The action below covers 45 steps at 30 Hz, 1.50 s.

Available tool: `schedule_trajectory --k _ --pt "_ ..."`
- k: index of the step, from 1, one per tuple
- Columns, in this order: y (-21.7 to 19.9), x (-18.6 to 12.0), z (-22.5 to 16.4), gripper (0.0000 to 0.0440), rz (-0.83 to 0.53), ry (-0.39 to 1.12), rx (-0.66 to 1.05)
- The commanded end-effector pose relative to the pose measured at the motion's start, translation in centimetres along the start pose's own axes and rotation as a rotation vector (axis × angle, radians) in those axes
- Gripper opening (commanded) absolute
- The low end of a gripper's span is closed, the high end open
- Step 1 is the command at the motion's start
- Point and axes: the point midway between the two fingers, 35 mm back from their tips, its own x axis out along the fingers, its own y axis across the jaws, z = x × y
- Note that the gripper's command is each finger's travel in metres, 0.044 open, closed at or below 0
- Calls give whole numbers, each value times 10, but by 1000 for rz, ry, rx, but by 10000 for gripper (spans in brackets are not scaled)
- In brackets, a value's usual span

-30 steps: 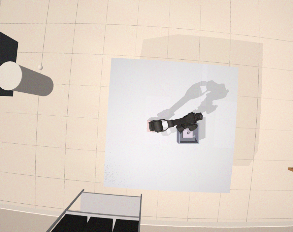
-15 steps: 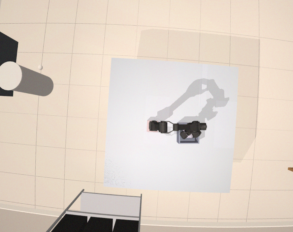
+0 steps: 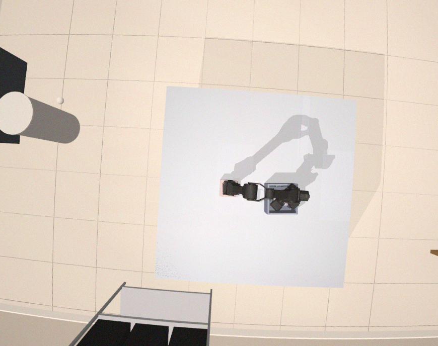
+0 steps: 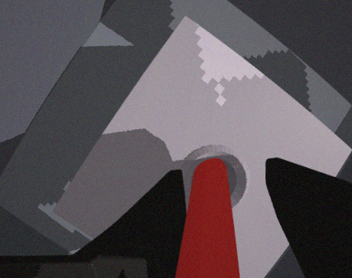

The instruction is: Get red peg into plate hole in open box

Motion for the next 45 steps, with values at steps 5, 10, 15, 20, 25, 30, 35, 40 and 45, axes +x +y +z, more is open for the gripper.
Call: schedule_trajectory --k 5,10,15,20,25,30,35,40,45 --pt "3 -2 18 168 25 4 -58" --pt "9 -12 26 180 39 34 -89" --pt "13 -19 31 185 38 72 -108" --pt "17 -26 36 184 34 97 -115" --pt "21 -33 39 182 25 124 -114" --pt "25 -40 41 180 12 151 -108" --pt "28 -47 43 178 -4 177 -99" --pt "32 -54 43 175 -21 204 -89" --pt "35 -60 43 174 -39 229 -78"
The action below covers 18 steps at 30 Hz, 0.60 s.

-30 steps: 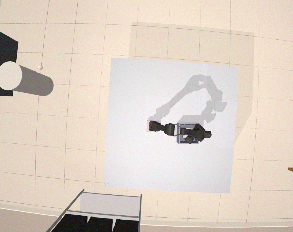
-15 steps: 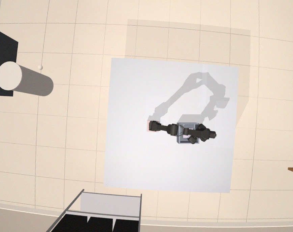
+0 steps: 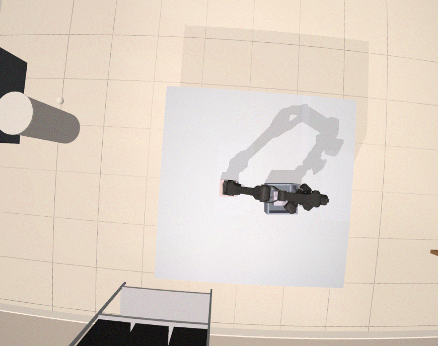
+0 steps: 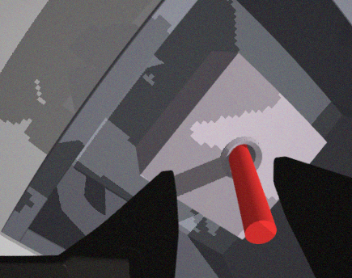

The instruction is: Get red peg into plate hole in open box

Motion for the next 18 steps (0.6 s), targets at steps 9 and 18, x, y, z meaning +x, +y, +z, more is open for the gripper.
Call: schedule_trajectory --k 9,18 --pt "8 -10 -2 175 -25 50 25" --pt "21 -7 9 205 -9 66 38"
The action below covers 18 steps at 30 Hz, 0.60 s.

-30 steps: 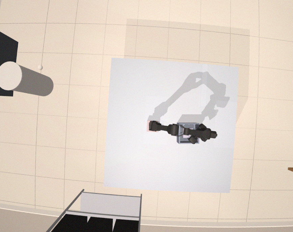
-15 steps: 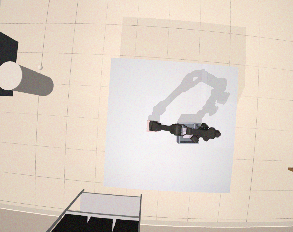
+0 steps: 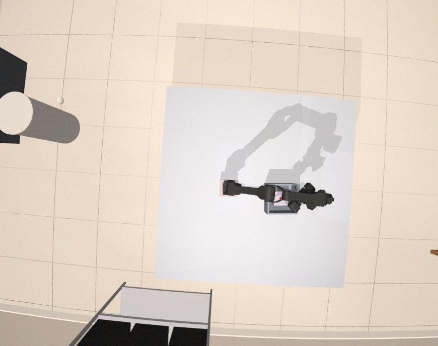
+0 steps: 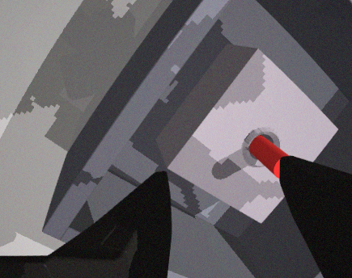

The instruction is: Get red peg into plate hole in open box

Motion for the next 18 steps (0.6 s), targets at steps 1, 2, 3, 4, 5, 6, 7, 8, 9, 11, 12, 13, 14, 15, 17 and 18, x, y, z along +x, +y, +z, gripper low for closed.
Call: schedule_trajectory --k 1,2,3,4,5,6,7,8,9,11,12,13,14,15,17,18 --pt "7 1 3 208 9 11 5" --pt "9 1 4 211 11 13 5" --pt "10 2 4 214 12 15 5" --pt "12 2 5 217 13 17 5" --pt "14 2 6 220 17 15 4" --pt "16 3 7 223 20 14 4" --pt "18 3 8 226 23 13 4" --pt "20 4 9 229 25 12 4" --pt "22 4 9 232 28 11 3" --pt "26 6 11 237 32 9 2" --pt "28 6 11 239 34 8 1" --pt "30 7 12 242 36 7 0" --pt "32 7 13 244 38 6 -1" --pt "34 8 13 246 40 5 -3" --pt "37 8 14 251 43 2 -5" --pt "39 9 15 253 45 1 -6"
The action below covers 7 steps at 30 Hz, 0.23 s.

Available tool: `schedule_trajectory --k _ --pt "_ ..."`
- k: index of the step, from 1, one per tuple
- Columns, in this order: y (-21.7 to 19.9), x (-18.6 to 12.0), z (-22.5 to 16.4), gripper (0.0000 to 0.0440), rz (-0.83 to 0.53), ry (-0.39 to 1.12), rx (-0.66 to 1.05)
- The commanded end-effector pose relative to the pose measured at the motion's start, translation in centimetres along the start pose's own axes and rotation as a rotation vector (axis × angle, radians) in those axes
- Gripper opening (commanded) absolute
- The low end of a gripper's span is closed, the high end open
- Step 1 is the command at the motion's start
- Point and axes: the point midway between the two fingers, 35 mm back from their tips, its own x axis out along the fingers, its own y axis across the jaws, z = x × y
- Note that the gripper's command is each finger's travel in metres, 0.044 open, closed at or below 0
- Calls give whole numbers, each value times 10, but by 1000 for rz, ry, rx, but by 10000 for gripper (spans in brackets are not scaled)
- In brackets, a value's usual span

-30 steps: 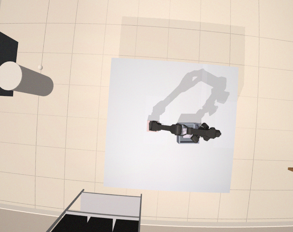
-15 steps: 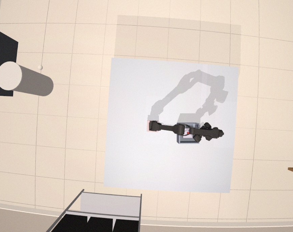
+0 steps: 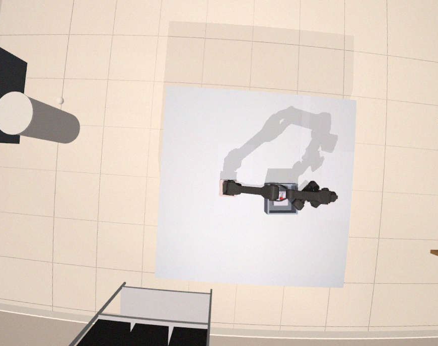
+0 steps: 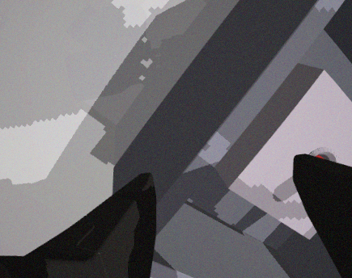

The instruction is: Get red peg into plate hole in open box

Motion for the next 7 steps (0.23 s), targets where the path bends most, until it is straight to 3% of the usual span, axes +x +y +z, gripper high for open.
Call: schedule_trajectory --k 1,7 --pt "8 1 1 255 12 -3 -2" --pt "18 5 3 268 19 -7 -8"
